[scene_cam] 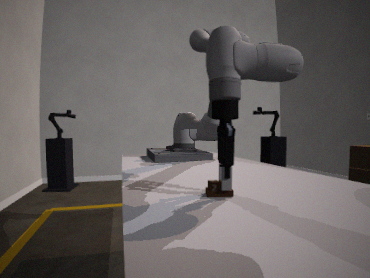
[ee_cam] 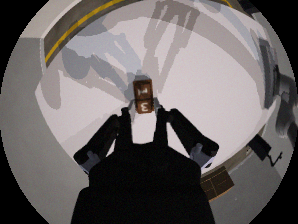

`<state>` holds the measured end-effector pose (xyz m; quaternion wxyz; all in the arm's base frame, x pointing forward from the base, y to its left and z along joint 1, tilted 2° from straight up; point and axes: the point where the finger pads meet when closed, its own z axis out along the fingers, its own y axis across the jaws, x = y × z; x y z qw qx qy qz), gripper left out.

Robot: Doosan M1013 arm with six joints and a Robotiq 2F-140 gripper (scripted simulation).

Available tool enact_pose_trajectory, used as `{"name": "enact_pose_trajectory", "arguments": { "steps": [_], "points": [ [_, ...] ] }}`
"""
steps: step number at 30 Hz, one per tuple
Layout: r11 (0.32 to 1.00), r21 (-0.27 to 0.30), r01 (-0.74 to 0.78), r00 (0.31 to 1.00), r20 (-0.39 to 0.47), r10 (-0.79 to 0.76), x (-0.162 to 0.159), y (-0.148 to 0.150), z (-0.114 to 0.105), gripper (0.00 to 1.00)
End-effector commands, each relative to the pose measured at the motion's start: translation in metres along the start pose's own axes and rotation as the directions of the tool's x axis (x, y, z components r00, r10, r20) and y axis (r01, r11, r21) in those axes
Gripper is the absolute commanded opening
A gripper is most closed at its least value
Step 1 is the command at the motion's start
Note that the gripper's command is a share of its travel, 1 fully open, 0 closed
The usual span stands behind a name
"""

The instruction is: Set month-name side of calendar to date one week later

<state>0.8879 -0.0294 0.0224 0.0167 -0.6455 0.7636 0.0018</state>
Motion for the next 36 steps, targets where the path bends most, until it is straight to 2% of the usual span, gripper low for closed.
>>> {"name": "enact_pose_trajectory", "arguments": {
  "steps": [1,21,22,36],
  "points": [
    [1.000,0.000,0.000,1.000,0.000,0.000,0.0000,0.0000,-0.0002,0.35],
    [1.000,0.000,0.000,1.000,0.000,0.000,0.0000,0.0000,-0.0002,0.35],
    [1.000,0.000,0.000,1.000,0.000,0.000,0.0000,0.0000,-0.0002,0.24],
    [1.000,0.000,0.000,1.000,0.000,0.000,0.0000,0.0000,-0.0002,0.24]
  ]
}}
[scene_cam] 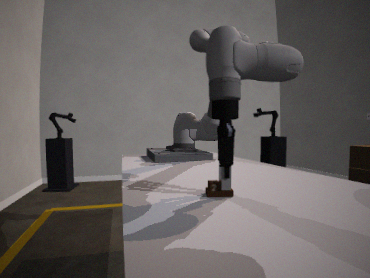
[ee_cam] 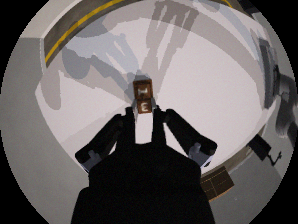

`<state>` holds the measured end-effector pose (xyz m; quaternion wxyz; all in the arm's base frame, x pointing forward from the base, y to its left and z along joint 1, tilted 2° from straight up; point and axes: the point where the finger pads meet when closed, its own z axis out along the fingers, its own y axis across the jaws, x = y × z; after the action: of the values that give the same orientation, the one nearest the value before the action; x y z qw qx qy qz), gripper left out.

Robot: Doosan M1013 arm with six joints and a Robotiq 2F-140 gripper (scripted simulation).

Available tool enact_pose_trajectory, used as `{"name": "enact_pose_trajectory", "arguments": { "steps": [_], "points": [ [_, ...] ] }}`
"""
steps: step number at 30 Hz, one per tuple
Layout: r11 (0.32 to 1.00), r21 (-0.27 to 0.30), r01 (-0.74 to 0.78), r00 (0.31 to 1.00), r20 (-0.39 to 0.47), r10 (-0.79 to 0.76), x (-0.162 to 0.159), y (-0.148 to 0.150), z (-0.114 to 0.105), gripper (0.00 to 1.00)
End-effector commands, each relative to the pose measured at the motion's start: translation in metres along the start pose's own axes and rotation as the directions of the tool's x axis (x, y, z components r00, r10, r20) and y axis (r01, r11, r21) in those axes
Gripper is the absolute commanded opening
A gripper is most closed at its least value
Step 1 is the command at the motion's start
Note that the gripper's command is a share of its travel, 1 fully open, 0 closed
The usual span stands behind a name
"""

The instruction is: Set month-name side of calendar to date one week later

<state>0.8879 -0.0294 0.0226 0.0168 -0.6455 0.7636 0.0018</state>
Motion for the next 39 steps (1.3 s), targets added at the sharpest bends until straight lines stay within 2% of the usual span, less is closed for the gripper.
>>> {"name": "enact_pose_trajectory", "arguments": {
  "steps": [1,23,27,34,36,39],
  "points": [
    [1.000,0.000,0.000,1.000,0.000,0.000,0.000,0.000,0.000,0.24],
    [1.000,0.000,0.000,1.000,0.000,0.000,0.000,0.000,-0.003,0.24],
    [1.000,0.000,0.000,1.000,0.000,0.000,0.000,0.000,-0.020,0.24],
    [1.000,0.000,0.000,1.000,0.000,0.000,0.000,0.000,-0.072,0.24],
    [1.000,0.000,0.000,1.000,0.000,0.000,0.000,0.000,-0.072,0.24],
    [1.000,0.000,0.000,1.000,0.000,0.000,0.000,0.000,-0.090,0.24]
  ]
}}
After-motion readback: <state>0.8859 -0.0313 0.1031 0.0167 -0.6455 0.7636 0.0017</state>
